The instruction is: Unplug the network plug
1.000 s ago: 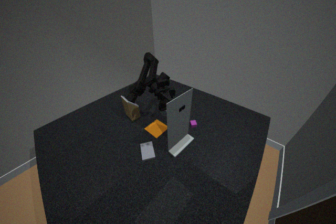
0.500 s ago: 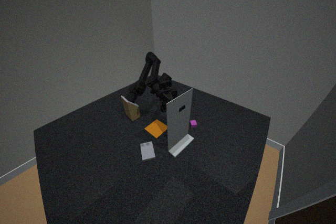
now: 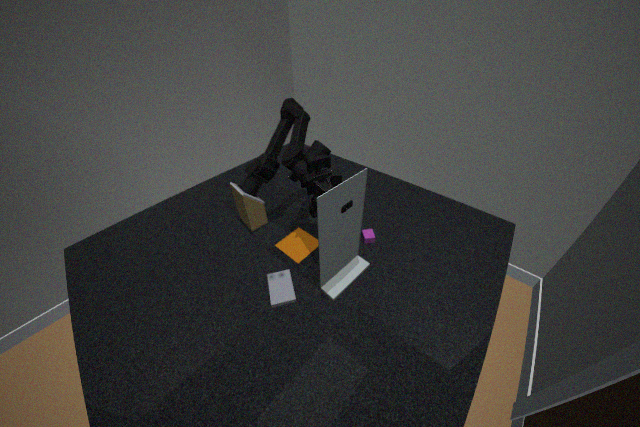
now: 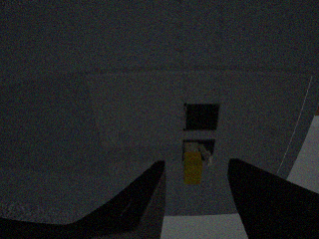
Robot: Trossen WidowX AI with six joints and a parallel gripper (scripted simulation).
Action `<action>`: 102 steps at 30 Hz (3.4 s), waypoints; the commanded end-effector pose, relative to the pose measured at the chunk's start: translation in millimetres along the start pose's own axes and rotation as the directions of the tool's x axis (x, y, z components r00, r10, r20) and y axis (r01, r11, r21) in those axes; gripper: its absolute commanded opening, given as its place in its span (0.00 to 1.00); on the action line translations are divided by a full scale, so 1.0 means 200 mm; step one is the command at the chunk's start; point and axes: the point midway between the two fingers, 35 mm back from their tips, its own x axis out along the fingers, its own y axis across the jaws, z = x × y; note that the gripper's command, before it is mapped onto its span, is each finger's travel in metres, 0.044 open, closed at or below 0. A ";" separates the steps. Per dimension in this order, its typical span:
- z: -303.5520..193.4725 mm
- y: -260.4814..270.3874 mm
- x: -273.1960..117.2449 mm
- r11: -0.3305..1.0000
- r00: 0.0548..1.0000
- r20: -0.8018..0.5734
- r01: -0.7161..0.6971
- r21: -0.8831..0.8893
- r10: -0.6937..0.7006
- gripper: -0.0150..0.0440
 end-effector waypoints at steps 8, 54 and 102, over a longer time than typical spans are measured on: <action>0.01 0.00 0.05 1.000 1.000 -0.003 0.004 0.004 -0.004 0.51; -0.01 0.00 0.00 1.000 1.000 -0.003 0.004 0.004 -0.004 0.25; -0.06 0.00 -0.11 1.000 1.000 -0.004 0.003 0.004 -0.003 0.25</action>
